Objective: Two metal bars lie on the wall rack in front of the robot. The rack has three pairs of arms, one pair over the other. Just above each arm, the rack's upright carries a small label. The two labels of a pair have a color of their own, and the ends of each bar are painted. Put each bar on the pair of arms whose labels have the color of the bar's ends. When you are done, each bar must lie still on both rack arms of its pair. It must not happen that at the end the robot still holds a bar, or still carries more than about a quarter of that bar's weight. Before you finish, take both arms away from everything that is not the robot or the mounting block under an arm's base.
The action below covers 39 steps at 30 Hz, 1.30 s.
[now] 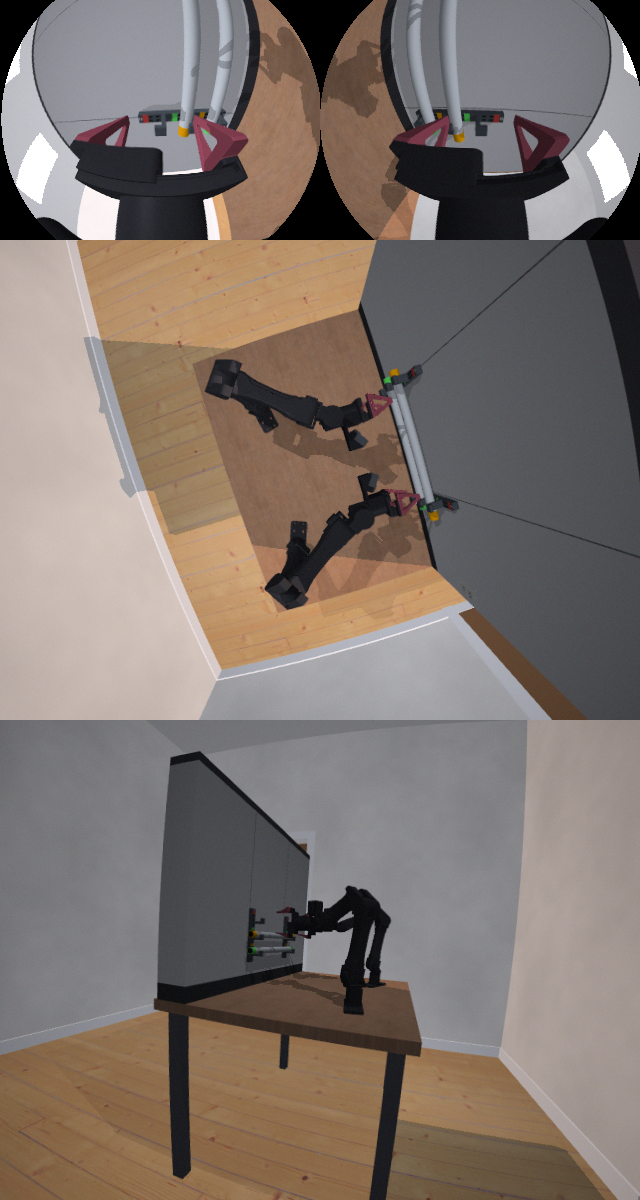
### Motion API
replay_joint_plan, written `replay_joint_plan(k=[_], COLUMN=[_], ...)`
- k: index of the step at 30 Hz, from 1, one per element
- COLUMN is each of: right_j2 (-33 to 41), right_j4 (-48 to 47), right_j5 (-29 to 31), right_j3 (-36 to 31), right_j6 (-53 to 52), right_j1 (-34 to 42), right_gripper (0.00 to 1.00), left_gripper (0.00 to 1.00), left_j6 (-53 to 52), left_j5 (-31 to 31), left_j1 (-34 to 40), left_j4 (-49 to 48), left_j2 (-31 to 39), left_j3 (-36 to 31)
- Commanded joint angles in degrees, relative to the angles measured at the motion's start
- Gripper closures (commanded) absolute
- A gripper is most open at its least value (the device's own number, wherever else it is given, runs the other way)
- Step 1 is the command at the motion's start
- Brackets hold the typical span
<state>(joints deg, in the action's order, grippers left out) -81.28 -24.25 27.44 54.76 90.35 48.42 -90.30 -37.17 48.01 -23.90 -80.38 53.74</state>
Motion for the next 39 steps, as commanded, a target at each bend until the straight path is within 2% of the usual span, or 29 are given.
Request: replay_joint_plan(k=[1,21,39], right_j2=[1.4,1.4,0.6], right_j4=[0.9,0.9,-4.4], right_j5=[-0.4,-0.4,-0.8], right_j3=[1.7,1.7,-2.8], right_j6=[-0.3,-0.3,-0.4], right_j1=[-0.5,-0.5,-1.0], right_gripper=[0.00,0.00,0.07], left_gripper=[0.00,0.00,0.07], left_j6=[0.3,0.3,0.3], left_j5=[0.4,0.4,0.0], left_j1=[-0.6,-0.6,-0.2], left_j4=[0.7,0.7,-4.7], left_j2=[1.6,1.6,0.0], left_j3=[1.9,1.9,-2.0])
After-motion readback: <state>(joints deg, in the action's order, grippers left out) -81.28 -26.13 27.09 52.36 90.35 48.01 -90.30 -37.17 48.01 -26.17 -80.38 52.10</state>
